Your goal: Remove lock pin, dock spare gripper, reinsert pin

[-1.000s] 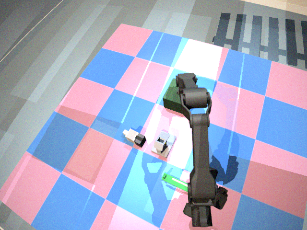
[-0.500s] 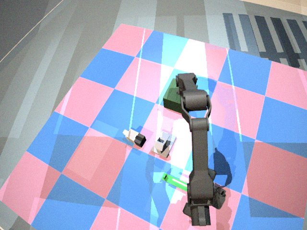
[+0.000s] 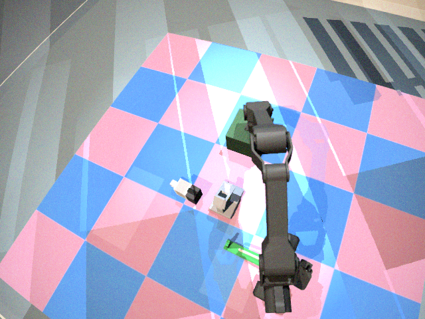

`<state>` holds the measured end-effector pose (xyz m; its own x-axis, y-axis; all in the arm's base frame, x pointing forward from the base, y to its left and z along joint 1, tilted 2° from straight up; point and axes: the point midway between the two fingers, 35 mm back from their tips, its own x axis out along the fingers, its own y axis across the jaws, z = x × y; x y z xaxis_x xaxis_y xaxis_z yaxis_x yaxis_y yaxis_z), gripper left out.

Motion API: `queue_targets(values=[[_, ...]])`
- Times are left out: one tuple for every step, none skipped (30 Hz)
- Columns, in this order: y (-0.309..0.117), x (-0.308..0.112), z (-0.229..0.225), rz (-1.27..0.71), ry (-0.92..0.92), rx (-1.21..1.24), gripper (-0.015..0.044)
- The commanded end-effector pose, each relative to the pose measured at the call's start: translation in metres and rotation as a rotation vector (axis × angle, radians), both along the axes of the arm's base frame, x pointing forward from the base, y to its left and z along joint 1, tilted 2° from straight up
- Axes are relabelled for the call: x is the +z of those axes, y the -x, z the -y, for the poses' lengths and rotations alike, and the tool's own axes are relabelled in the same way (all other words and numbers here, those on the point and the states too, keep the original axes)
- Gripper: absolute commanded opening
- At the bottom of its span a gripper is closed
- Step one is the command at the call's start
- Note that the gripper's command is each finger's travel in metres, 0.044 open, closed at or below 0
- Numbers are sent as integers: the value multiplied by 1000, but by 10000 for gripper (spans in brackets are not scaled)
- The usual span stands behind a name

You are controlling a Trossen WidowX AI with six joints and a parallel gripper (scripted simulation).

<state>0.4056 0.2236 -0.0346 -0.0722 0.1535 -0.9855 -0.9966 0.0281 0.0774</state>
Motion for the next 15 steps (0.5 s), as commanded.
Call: queue_targets(values=[[0, 0, 0, 1, 0, 0, 200], [0, 0, 0, 1, 0, 0, 200], [0, 0, 0, 1, 0, 0, 200], [0, 0, 0, 1, 0, 0, 200], [0, 3, 0, 1, 0, 0, 200], [0, 6, 0, 1, 0, 0, 200], [0, 10, 0, 0, 0, 0, 200], [1, 12, 0, -3, 2, 0, 200], [1, 14, 0, -5, 3, 0, 200], [3, 16, 1, -10, 5, 0, 200], [3, 17, 1, -13, 7, 0, 200], [4, 19, 2, -16, 8, 1, 200], [5, 21, 2, -19, 9, 1, 200], [5, 24, 2, -21, 10, 1, 200], [6, 26, 2, -24, 11, 1, 200]])
